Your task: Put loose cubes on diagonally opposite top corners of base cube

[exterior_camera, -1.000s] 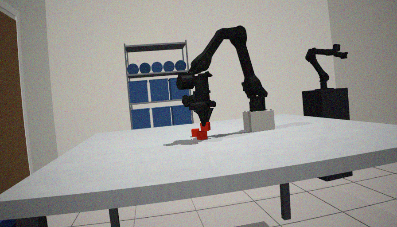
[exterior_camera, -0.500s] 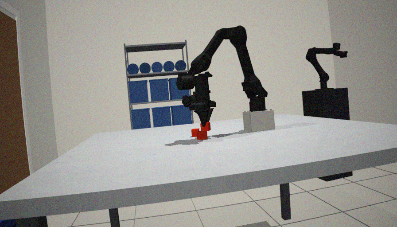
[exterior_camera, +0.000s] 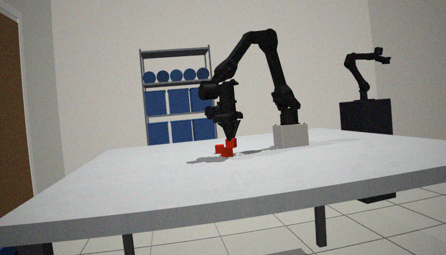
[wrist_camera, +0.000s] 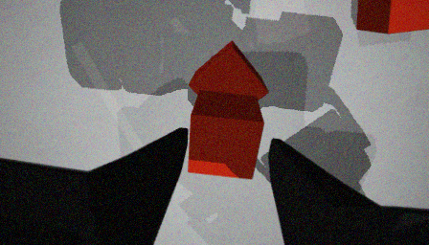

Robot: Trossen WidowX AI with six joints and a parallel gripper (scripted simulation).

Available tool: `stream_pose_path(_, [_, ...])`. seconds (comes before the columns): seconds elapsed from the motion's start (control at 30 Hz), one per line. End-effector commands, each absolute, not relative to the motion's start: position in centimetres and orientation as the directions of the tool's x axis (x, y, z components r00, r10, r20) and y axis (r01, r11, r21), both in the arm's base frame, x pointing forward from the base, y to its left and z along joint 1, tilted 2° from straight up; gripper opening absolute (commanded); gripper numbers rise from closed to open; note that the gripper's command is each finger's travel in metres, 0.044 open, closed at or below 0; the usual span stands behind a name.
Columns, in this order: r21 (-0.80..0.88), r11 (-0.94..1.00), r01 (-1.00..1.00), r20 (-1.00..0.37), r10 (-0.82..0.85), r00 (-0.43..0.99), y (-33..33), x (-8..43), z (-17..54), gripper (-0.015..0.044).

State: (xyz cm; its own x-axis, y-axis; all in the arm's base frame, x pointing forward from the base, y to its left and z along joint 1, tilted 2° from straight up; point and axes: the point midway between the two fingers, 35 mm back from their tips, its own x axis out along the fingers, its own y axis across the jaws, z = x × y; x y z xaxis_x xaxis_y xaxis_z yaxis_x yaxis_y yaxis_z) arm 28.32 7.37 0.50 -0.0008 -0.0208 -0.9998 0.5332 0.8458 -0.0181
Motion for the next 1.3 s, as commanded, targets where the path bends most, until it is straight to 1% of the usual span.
stream_pose_path(0.0, [-0.009,0.846,0.533,-1.000,-0.017,0.011,7.5,28.6,1.3,0.0205])
stream_pose_path(0.5, [-0.009,0.846,0.533,-1.000,-0.017,0.011,7.5,28.6,3.1,0.0205])
stream_pose_path(0.57, [-0.014,0.862,0.506,-1.000,-0.019,0.006,7.3,28.5,2.9,0.0258])
stream_pose_path(0.6, [-0.014,0.881,0.474,-1.000,-0.019,0.006,7.0,28.6,3.0,0.0265])
stream_pose_path(0.77, [-0.017,0.965,0.263,-1.000,-0.020,0.007,5.6,29.1,3.5,0.0265])
stream_pose_path(0.93, [-0.020,0.999,0.040,-1.000,-0.021,0.008,4.2,29.5,4.1,0.0265])
stream_pose_path(1.1, [-0.023,0.982,-0.186,-1.000,-0.022,0.008,2.7,29.8,4.7,0.0265])
stream_pose_path(1.27, [-0.024,0.915,-0.403,-1.000,-0.023,0.009,1.3,30.1,5.3,0.0265])
